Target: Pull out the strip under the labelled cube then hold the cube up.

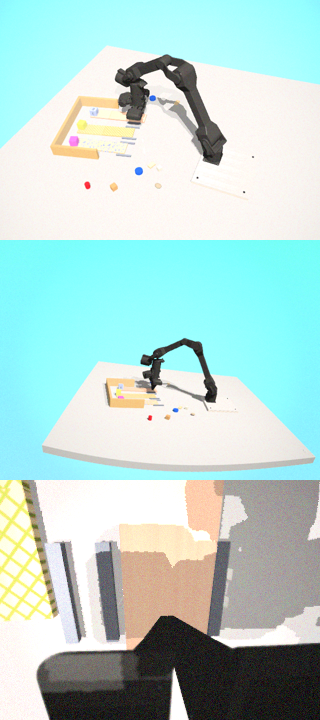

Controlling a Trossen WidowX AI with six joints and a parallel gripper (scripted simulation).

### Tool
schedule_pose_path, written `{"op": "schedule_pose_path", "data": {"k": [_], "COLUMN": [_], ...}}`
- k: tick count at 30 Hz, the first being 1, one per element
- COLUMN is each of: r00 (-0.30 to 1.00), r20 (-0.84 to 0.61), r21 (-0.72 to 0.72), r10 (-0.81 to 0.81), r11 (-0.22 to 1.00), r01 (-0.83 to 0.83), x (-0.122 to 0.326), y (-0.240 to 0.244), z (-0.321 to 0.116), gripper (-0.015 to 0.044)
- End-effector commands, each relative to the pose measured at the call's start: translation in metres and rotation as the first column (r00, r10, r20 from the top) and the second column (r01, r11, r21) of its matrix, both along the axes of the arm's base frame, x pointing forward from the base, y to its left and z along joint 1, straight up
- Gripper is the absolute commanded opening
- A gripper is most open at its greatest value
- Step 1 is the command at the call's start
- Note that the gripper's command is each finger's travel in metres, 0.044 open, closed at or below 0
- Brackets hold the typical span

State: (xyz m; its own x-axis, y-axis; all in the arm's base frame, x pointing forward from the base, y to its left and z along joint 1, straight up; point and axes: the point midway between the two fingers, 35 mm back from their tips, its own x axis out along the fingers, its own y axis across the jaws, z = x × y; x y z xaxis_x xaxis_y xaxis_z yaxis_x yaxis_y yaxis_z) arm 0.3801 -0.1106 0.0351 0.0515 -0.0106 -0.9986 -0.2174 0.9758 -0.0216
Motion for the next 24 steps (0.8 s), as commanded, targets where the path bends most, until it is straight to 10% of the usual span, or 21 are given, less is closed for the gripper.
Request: {"op": "schedule_pose_path", "data": {"k": [1, 24], "r00": [1.0, 1.0], "r20": [-0.02, -0.023], "r21": [0.001, 0.001], "r10": [0.0, 0.0], "r11": [1.0, 1.0], "r01": [0.0, 0.0], "x": [-0.011, -0.044], "y": [-0.003, -0.011], "z": [-0.005, -0.008], "gripper": [0.0, 0.0]}}
